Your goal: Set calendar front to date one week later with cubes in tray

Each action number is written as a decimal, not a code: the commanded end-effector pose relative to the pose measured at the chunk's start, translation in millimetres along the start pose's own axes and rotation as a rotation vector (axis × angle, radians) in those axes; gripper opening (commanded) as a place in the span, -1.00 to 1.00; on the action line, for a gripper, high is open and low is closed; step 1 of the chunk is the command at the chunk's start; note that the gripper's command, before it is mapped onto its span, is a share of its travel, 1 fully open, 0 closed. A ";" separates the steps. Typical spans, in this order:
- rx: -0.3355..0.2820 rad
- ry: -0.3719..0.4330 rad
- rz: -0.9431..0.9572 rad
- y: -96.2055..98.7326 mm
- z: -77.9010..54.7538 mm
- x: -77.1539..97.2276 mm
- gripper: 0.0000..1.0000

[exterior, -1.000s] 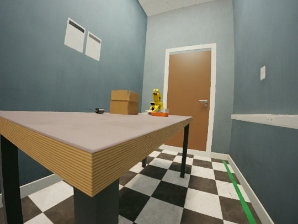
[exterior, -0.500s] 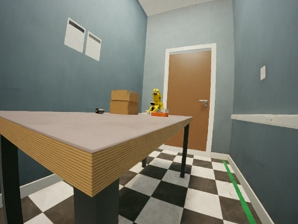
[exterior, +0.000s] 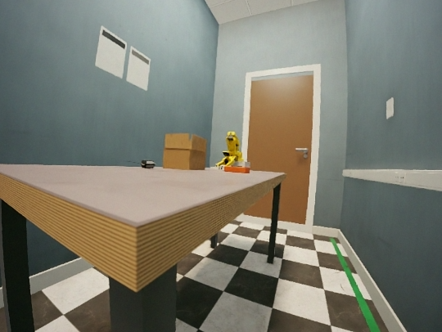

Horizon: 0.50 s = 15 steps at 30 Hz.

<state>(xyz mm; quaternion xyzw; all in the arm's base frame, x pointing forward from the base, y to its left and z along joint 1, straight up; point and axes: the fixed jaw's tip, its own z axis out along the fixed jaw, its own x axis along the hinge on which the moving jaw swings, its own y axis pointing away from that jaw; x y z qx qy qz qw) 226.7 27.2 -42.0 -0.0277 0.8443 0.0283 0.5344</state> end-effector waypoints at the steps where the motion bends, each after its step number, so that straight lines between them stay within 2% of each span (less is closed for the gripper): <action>1: 0.006 -0.004 0.015 -1.4 0.3 0.9 -0.29; 9: 0.006 0.000 0.015 -1.4 -1.3 0.4 -0.29; 15: 0.006 0.031 0.014 -1.3 -12.4 -2.5 -0.29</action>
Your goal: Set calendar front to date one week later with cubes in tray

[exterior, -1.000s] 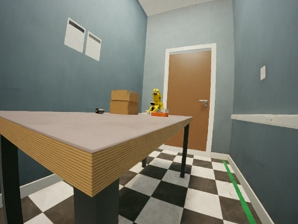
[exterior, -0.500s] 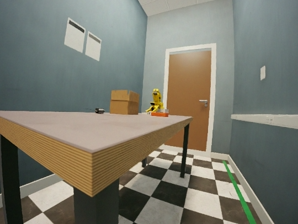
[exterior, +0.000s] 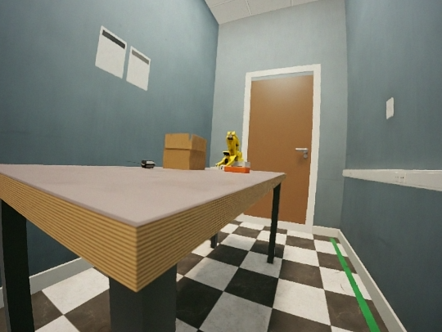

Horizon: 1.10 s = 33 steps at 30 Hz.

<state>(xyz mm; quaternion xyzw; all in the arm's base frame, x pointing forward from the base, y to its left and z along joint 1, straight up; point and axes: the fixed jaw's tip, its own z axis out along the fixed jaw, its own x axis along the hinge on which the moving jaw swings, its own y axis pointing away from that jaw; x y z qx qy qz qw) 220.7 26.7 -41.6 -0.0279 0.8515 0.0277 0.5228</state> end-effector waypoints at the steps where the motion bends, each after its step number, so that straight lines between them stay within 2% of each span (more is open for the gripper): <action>1: 0.006 0.011 0.014 -1.2 -9.8 -5.1 -0.29; 16: 0.008 0.099 0.012 -1.0 -46.2 -9.0 -0.29; 33: 0.008 0.104 0.012 -1.0 -48.3 -9.0 -0.29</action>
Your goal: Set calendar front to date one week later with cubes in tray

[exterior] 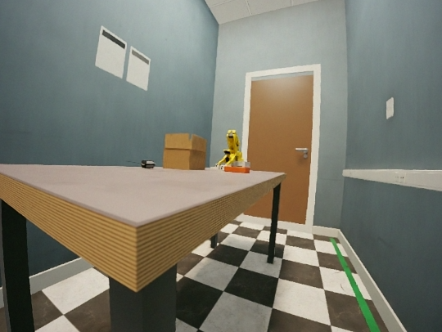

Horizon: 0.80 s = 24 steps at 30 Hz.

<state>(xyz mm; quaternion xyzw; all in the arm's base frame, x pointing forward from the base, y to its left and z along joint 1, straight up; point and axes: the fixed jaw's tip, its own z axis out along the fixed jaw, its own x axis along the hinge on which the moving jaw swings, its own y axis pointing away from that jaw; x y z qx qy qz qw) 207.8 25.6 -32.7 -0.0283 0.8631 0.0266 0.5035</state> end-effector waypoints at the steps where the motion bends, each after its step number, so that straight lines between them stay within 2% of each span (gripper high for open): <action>1: 0.007 0.059 0.012 -1.0 -33.0 -5.5 -0.29; 12: 0.007 0.041 0.012 -1.0 -32.3 -9.0 -0.29; 16: 0.005 -0.023 0.012 -0.8 -30.5 -21.7 -0.29; 22: 0.001 -0.185 0.011 -0.2 -28.6 -53.8 -0.29; 24: 0.001 -0.185 0.011 -0.2 -28.6 -53.8 -0.29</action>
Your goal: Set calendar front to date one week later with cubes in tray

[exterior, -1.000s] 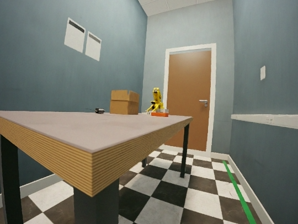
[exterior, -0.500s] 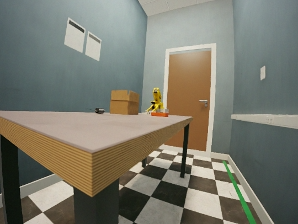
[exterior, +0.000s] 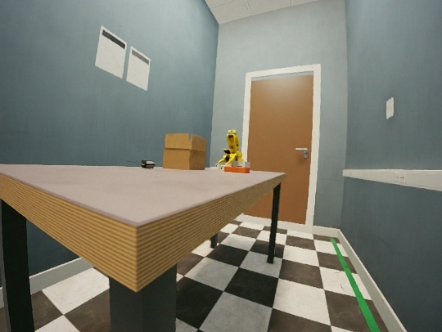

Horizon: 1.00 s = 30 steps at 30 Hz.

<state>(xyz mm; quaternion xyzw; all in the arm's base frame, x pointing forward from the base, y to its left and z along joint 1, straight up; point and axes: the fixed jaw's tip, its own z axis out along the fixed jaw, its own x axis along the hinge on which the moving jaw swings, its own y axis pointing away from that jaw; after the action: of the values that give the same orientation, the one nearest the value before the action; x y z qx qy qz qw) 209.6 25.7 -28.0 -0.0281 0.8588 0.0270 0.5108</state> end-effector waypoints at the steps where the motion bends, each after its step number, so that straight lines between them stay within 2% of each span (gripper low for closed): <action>1: 0.001 -0.195 0.010 -0.2 -26.9 -54.4 -0.29; 9: -0.003 -0.289 0.007 0.5 -24.2 -70.3 -0.30; 15: -0.004 -0.359 0.008 0.7 -29.2 -85.8 -0.30; 17: -0.004 -0.359 0.008 0.7 -29.2 -85.8 -0.30; 18: -0.004 -0.394 0.009 0.7 -32.7 -93.8 -0.30; 21: -0.004 -0.425 0.009 0.6 -36.1 -100.7 -0.30; 30: 0.004 -0.413 -0.024 0.4 -31.7 -100.6 -0.30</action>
<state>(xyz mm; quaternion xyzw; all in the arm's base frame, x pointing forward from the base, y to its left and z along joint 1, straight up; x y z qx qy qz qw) 231.3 27.6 52.6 -0.0251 0.7617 0.0344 0.6466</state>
